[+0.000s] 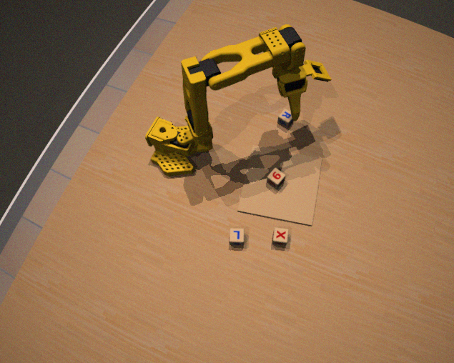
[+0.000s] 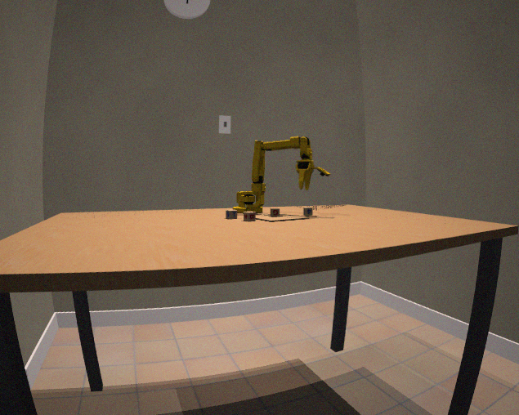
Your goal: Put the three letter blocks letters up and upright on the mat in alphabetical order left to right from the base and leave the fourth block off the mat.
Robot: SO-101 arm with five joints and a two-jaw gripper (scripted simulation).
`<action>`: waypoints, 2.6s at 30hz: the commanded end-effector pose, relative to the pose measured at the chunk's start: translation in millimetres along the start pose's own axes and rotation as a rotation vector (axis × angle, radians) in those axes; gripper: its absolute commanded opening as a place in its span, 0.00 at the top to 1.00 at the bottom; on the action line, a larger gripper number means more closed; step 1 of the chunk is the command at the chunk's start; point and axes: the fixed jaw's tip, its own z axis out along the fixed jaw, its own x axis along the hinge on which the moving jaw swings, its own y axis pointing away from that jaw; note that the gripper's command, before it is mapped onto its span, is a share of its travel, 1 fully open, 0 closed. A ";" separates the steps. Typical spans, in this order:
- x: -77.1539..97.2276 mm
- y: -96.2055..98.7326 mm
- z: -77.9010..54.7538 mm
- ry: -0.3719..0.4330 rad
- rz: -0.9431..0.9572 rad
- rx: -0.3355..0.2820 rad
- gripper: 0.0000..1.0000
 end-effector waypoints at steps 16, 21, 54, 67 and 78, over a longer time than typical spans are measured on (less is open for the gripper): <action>-7.7 14.4 -3.5 -0.037 -0.052 -0.006 0.68; -7.7 14.4 -3.5 -0.037 -0.052 -0.006 0.68; 43.2 -109.4 -8.4 -0.020 0.645 0.013 0.68; 44.0 -110.2 -8.4 -0.020 0.651 0.013 0.68; 44.0 -110.5 -8.4 -0.020 0.652 0.013 0.68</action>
